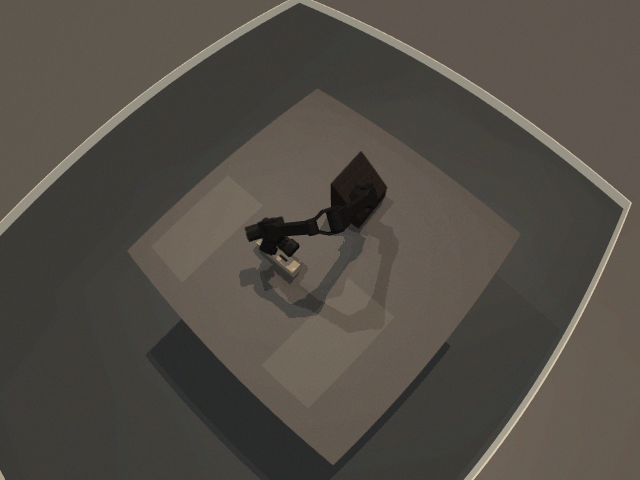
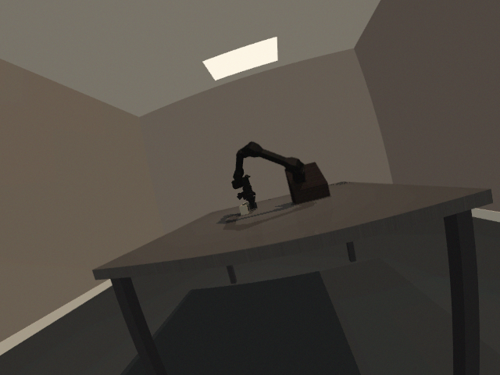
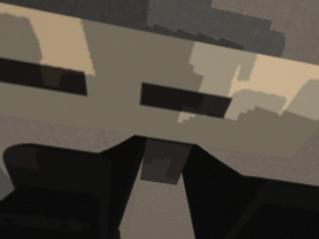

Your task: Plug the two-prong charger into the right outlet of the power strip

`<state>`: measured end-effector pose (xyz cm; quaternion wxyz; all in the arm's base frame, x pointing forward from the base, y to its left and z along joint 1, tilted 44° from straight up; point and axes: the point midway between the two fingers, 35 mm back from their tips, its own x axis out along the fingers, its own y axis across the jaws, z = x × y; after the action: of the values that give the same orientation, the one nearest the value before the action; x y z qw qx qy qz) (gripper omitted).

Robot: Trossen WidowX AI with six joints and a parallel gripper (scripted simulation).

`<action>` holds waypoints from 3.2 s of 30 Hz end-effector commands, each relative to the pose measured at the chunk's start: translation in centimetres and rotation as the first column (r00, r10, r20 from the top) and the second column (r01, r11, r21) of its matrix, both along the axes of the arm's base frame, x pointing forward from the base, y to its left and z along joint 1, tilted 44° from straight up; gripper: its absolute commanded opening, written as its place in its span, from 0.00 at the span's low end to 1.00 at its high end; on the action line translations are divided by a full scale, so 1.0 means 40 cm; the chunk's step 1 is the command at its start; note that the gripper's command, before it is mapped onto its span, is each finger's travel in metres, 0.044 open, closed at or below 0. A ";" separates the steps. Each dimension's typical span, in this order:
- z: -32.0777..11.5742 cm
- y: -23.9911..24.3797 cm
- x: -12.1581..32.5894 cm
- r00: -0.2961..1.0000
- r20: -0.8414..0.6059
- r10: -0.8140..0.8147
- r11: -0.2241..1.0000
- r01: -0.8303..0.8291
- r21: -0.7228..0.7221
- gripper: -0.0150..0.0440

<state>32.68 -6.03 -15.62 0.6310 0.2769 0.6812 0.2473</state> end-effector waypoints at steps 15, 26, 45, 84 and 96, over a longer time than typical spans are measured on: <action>0.001 0.001 0.011 1.000 0.022 0.000 1.000 0.000 -0.004 0.25; 0.003 -0.001 0.013 1.000 0.022 0.000 1.000 0.000 -0.004 0.25; 0.006 -0.003 0.018 1.000 0.022 0.000 1.000 0.000 -0.004 0.25; 0.001 0.000 0.001 1.000 -0.003 0.002 1.000 -0.002 -0.001 0.25; 0.001 0.000 0.001 1.000 -0.003 0.002 1.000 -0.002 -0.001 0.79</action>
<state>32.71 -6.05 -15.54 0.6294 0.2768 0.6828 0.2471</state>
